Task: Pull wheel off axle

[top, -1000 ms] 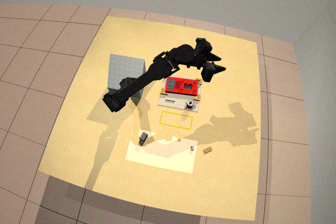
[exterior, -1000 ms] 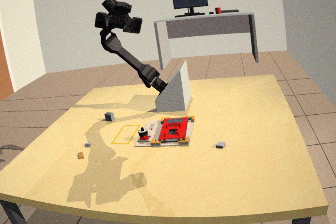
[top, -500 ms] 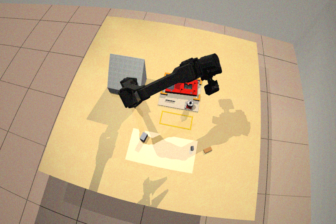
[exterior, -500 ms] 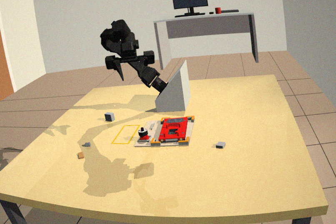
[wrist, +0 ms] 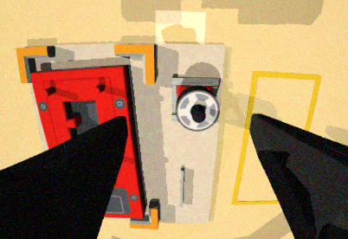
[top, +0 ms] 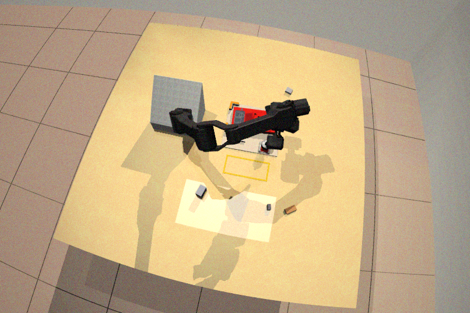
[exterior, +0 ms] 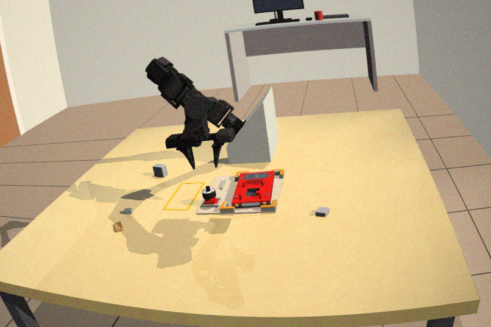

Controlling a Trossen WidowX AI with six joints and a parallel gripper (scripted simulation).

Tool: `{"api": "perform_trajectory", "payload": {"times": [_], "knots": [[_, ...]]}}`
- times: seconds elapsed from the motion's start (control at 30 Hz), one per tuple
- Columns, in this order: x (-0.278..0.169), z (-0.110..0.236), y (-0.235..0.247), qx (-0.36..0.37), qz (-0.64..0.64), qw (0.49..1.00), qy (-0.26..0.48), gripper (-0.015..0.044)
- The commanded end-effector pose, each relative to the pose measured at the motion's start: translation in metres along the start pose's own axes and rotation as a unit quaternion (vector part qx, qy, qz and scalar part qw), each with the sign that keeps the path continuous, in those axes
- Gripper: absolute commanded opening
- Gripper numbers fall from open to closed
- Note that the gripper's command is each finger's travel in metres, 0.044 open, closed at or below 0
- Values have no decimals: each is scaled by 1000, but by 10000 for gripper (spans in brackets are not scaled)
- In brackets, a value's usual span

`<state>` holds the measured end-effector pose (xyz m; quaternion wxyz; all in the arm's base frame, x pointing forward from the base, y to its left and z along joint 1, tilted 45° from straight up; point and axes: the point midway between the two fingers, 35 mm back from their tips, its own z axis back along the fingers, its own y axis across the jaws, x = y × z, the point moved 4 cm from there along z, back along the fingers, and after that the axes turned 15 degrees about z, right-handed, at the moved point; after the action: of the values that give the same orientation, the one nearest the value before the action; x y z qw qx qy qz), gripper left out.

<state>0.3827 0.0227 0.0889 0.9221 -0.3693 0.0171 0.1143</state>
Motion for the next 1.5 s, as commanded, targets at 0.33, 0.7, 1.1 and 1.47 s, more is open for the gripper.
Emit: {"api": "perform_trajectory", "payload": {"times": [0.33, 0.7, 1.1, 1.47], "knots": [[-19, -16, -6, -1, -23, 998, 51, 300], [-23, -70, -6, -1, -24, 998, 50, 300], [-27, -88, -6, 0, -27, 998, 52, 195], [-27, -88, -6, 0, -27, 998, 52, 63]]}}
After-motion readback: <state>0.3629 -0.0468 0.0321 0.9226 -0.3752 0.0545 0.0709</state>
